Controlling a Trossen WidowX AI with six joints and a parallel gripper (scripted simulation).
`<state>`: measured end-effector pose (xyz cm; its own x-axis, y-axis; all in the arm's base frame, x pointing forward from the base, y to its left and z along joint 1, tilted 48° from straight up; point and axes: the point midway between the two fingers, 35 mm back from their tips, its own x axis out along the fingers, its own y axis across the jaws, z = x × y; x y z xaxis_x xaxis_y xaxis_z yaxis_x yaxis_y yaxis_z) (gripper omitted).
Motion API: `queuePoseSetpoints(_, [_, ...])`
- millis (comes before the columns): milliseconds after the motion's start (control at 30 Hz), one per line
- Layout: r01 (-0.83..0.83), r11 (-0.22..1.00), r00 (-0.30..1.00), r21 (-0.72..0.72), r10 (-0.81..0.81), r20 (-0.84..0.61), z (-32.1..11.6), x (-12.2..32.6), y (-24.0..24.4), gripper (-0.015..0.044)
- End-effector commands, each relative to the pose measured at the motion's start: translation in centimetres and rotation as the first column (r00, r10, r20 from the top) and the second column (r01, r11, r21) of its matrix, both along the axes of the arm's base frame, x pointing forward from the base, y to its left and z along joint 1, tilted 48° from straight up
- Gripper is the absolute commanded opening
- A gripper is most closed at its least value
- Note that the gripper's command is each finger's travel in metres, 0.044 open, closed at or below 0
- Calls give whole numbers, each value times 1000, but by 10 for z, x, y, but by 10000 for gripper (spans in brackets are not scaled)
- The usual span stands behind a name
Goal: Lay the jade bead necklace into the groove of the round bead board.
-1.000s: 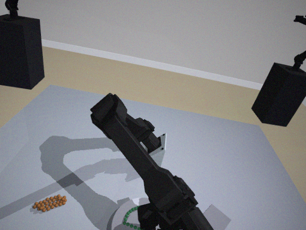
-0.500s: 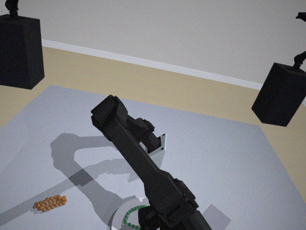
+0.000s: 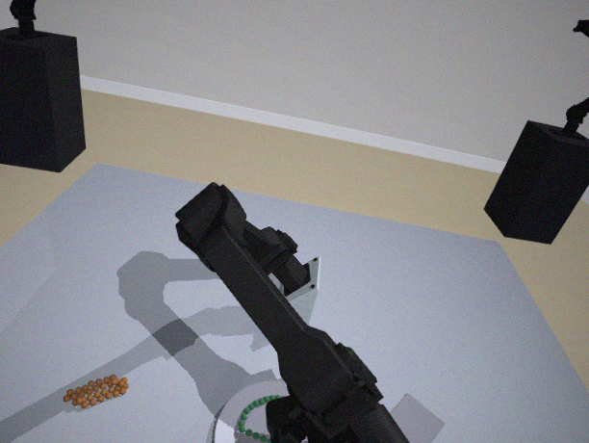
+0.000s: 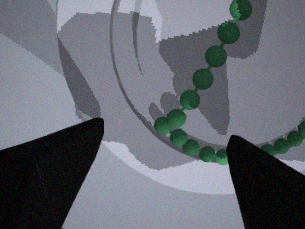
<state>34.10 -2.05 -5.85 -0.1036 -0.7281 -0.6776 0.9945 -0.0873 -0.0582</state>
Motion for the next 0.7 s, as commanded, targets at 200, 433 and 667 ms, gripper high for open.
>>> queuePoseSetpoints(200, [-3, 1000, 1000, -1, 3, 4, 2, 0, 3, 440])
queuePoseSetpoints(433, [-3, 1000, 1000, -1, 3, 4, 2, 0, 3, 440])
queuePoseSetpoints(667, [-3, 1000, 1000, -1, 3, 4, 2, 0, 3, 440])
